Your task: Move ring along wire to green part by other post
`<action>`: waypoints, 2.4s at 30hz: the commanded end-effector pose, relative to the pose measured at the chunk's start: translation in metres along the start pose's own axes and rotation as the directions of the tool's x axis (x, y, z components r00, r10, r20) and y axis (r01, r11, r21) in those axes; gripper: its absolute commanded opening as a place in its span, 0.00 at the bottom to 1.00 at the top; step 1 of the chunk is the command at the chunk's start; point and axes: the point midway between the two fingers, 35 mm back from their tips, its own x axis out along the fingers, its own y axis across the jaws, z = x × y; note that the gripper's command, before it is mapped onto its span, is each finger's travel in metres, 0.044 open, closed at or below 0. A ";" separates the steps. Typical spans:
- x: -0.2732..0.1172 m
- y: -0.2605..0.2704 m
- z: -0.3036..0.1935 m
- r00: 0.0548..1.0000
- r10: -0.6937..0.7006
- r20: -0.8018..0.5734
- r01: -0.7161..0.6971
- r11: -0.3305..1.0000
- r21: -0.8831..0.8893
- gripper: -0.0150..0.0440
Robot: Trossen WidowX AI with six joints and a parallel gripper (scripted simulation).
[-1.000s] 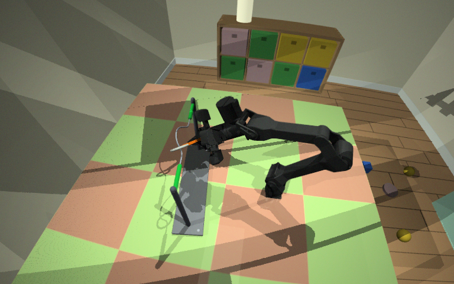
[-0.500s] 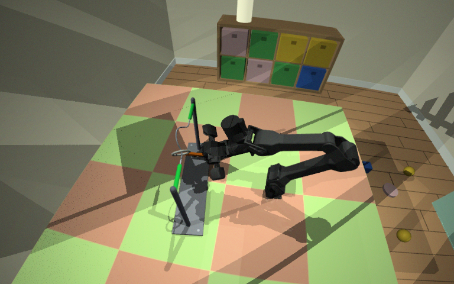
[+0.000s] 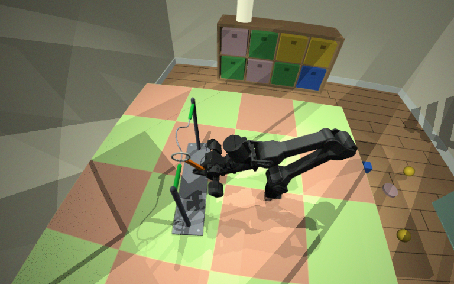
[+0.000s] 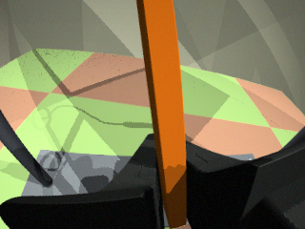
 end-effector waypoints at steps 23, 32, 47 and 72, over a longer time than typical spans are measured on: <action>-0.001 0.054 0.008 1.000 -0.024 0.001 0.023 0.973 0.229 0.00; -0.001 0.064 0.010 1.000 -0.027 0.001 0.026 0.972 0.232 0.00; 0.001 0.073 0.007 1.000 -0.030 0.001 0.029 0.972 0.233 0.00; 0.006 0.076 -0.003 1.000 -0.030 0.001 0.029 0.972 0.233 0.00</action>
